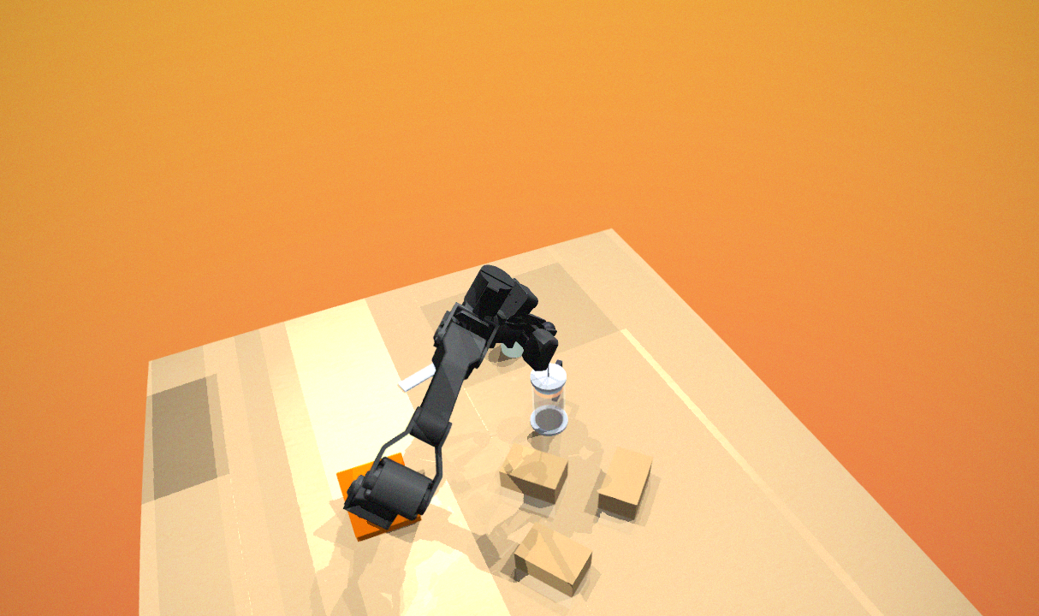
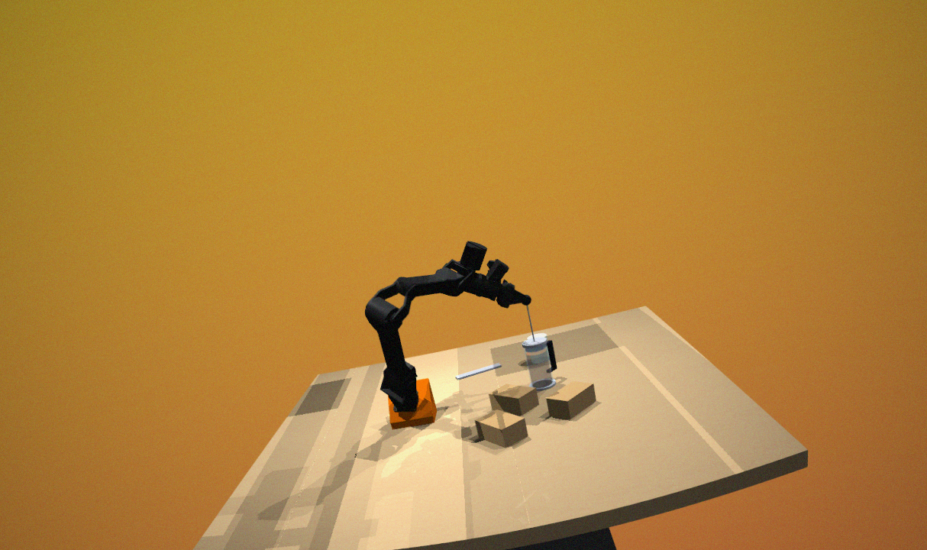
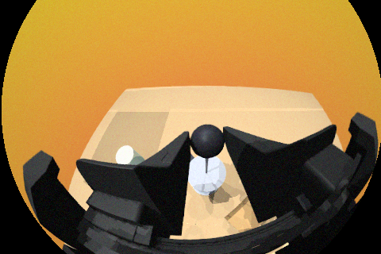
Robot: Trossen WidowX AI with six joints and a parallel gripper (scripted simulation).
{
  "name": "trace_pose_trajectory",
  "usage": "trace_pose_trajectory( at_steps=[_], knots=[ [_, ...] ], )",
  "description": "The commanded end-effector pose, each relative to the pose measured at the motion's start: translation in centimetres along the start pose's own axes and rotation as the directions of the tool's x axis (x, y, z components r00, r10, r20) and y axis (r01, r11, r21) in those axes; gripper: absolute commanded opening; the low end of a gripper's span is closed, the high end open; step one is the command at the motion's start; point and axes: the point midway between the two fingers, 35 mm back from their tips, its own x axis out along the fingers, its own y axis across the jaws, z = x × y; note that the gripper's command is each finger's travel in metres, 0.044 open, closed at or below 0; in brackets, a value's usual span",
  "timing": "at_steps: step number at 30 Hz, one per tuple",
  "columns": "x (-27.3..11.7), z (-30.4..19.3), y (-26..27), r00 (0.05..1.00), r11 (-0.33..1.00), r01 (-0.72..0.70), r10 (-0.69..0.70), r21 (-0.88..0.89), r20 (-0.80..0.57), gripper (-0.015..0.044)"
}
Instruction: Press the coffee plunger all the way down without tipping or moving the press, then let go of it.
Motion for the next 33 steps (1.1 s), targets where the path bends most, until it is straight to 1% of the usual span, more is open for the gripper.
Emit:
trace_pose_trajectory(
  at_steps=[1,10,33],
  knots=[
    [0.0,0.0,0.0,1.0,1.0,-0.001,0.001,-0.003,0.0,0.0116],
    [0.2,-0.2,0.1,1.0,1.0,-0.001,0.001,-0.003,0.0,0.0116],
    [2.6,-3.2,0.3,1.0,1.0,-0.002,0.002,-0.002,-0.002,0.0116]
  ],
)
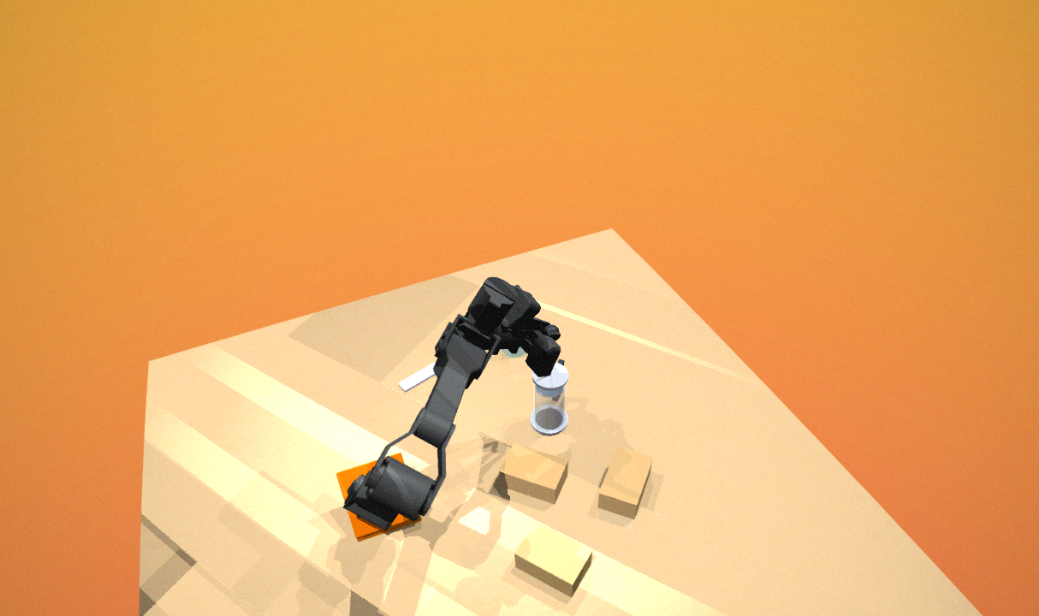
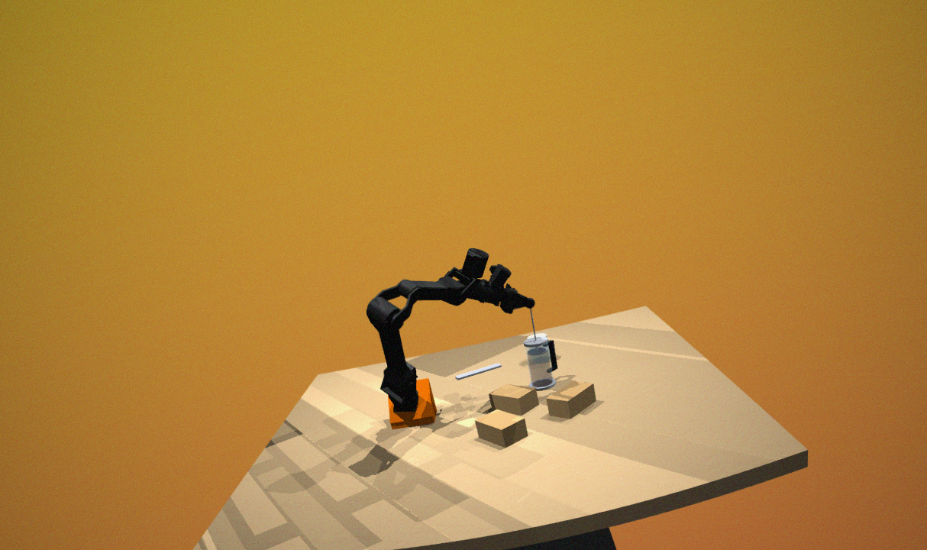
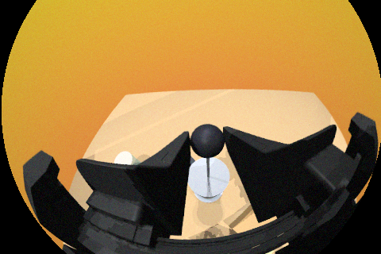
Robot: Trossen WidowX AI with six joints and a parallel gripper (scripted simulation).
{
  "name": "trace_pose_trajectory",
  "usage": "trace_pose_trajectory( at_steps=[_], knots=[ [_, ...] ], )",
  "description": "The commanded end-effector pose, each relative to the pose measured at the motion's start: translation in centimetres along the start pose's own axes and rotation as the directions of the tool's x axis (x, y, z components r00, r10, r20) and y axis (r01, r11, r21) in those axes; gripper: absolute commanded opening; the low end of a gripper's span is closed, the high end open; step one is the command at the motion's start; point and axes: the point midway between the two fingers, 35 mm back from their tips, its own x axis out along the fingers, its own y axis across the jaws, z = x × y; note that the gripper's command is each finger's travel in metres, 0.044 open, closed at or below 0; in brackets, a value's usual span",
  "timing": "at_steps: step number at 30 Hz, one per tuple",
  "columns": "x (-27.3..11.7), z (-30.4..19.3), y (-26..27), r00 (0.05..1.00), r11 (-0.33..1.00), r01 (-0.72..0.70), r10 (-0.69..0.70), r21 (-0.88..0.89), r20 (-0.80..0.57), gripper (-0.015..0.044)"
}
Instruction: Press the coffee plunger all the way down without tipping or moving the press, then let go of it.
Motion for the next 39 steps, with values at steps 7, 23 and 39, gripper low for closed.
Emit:
trace_pose_trajectory(
  at_steps=[7,23,39],
  knots=[
    [1.7,-3.2,0.2,0.999,1.0,-0.001,0.0,-0.02,-0.047,0.0116],
    [3.1,-5.4,0.1,0.999,1.0,0.0,-0.001,-0.021,-0.046,0.0116],
    [4.7,-6.9,-0.1,0.999,1.0,0.003,-0.004,-0.023,-0.043,0.0116]
  ],
)
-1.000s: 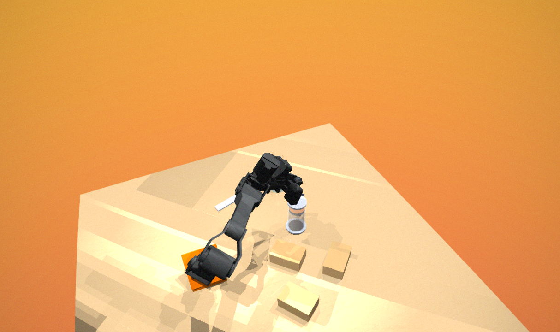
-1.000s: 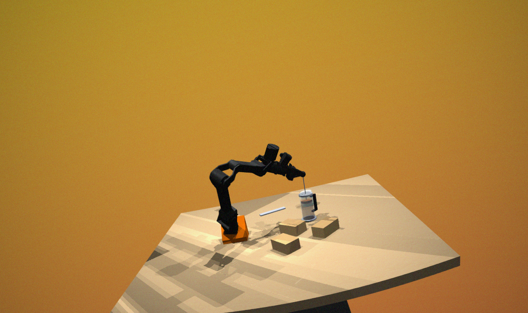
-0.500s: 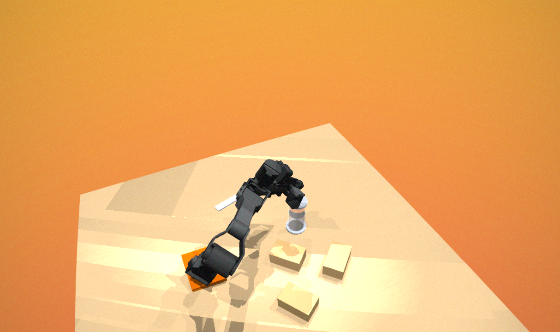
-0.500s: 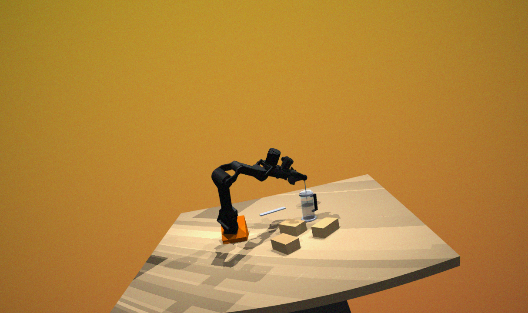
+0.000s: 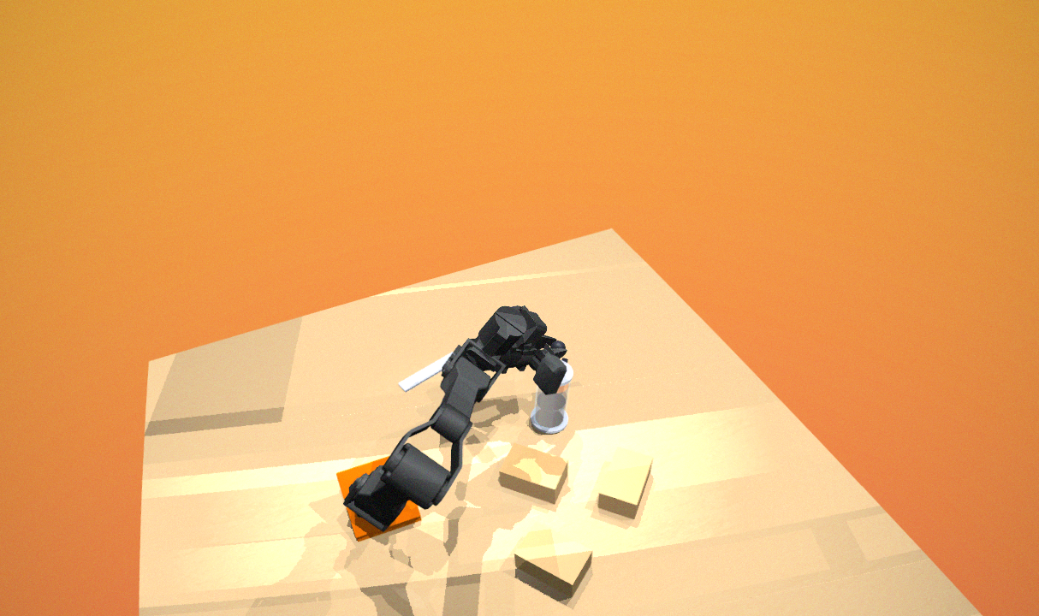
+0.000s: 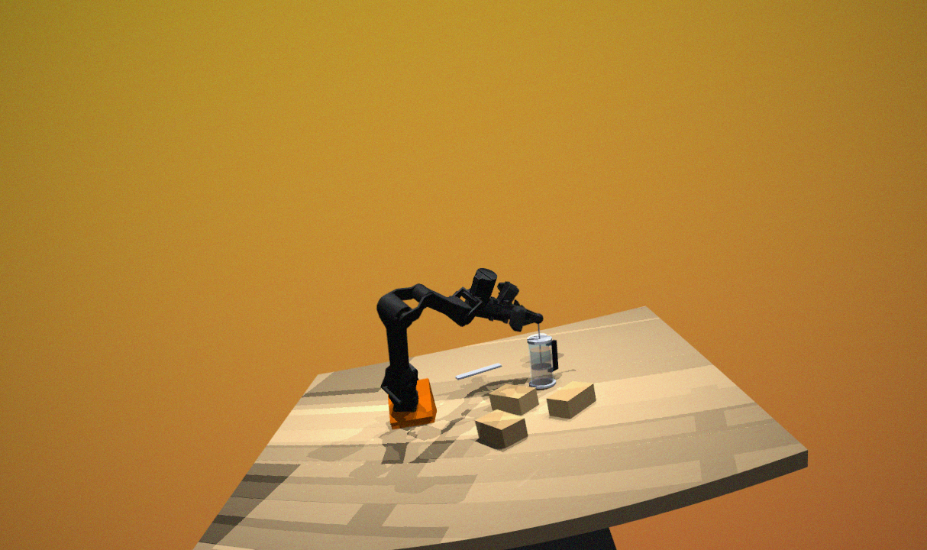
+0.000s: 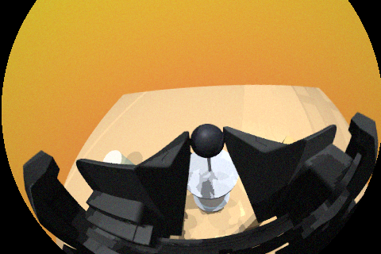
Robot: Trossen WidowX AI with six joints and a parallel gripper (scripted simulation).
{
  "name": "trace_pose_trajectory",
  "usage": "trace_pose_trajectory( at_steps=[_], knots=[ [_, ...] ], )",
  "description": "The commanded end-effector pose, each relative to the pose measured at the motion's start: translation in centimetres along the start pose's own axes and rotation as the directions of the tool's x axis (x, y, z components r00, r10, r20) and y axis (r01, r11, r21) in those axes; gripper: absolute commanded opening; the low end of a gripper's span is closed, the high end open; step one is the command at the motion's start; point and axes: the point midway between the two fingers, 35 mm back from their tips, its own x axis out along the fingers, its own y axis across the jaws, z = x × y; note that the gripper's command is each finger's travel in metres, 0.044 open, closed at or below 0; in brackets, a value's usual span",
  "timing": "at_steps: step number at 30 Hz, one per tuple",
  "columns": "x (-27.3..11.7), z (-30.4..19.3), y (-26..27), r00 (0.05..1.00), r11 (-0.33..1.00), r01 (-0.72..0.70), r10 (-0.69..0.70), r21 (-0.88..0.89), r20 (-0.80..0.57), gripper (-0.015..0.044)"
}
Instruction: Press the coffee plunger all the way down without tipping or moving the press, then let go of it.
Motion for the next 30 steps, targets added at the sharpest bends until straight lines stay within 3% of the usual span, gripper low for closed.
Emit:
trace_pose_trajectory(
  at_steps=[1,30],
  knots=[
    [1.08,-2.94,-0.11,0.997,0.999,0.007,-0.01,-0.04,-0.077,0.0116],
    [1.6,-2.35,0.12,0.997,0.999,0.008,-0.011,-0.04,-0.077,0.0116]
  ],
)
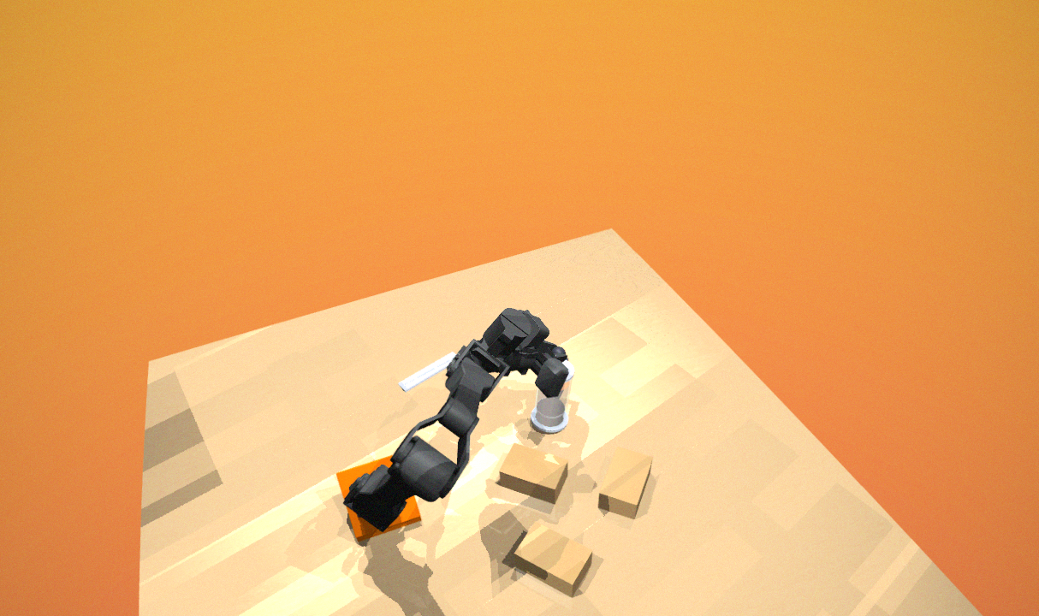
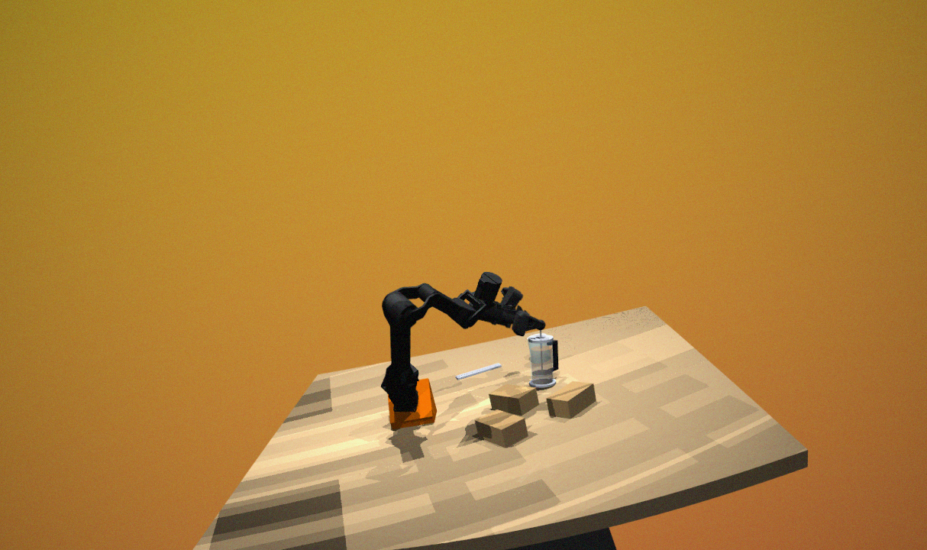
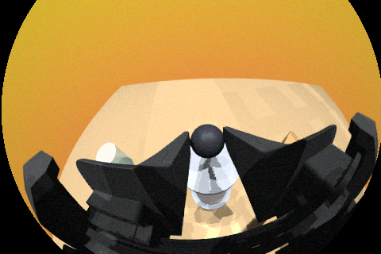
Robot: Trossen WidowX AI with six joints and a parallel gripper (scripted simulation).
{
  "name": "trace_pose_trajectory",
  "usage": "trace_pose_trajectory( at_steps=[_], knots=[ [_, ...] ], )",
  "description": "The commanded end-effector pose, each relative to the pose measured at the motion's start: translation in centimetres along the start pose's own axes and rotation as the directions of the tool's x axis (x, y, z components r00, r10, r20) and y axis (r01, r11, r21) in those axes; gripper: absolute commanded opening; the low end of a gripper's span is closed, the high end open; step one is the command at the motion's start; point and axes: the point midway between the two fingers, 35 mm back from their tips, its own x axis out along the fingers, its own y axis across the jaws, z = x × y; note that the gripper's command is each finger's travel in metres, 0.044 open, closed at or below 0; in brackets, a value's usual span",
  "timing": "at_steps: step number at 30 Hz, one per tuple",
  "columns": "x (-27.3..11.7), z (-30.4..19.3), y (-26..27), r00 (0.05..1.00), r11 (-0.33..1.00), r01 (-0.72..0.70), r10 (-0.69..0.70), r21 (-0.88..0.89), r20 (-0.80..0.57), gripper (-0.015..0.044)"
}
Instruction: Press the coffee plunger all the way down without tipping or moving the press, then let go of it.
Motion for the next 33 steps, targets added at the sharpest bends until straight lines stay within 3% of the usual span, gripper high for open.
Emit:
trace_pose_trajectory(
  at_steps=[1,33],
  knots=[
    [0.47,-1.0,-0.02,0.999,1.0,0.007,-0.007,-0.018,-0.033,0.0116],
    [0.65,-0.74,0.15,0.999,1.0,0.007,-0.007,-0.018,-0.032,0.0116]
  ],
)
